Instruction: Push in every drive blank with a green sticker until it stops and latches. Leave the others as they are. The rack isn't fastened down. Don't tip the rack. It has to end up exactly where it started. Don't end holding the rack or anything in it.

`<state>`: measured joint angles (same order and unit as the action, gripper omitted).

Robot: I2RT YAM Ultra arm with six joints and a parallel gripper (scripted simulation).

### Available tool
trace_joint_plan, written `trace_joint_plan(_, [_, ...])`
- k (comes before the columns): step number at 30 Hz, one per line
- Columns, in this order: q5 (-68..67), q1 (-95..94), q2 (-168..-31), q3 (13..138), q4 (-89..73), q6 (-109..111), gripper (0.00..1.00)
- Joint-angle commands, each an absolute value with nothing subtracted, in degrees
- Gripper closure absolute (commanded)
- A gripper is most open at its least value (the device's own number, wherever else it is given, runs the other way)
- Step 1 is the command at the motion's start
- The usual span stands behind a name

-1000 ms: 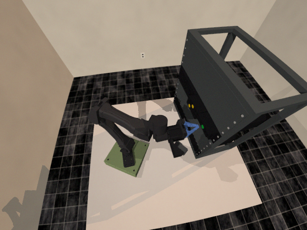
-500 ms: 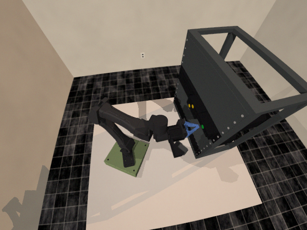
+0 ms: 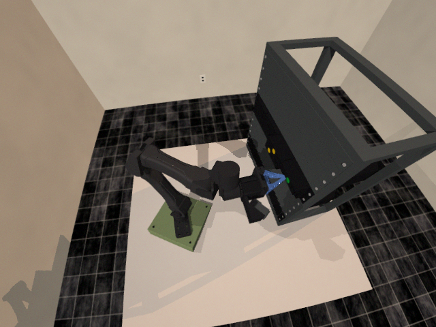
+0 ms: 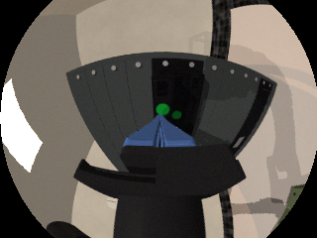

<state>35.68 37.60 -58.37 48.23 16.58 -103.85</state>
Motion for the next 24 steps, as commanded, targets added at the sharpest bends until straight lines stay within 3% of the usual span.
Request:
trace_joint_plan(1, [35.8, 38.5, -57.8, 50.3, 15.7, -103.1, 1.00])
trace_joint_plan(24, [34.2, 36.1, -60.5, 50.6, 18.9, -103.0, 1.00])
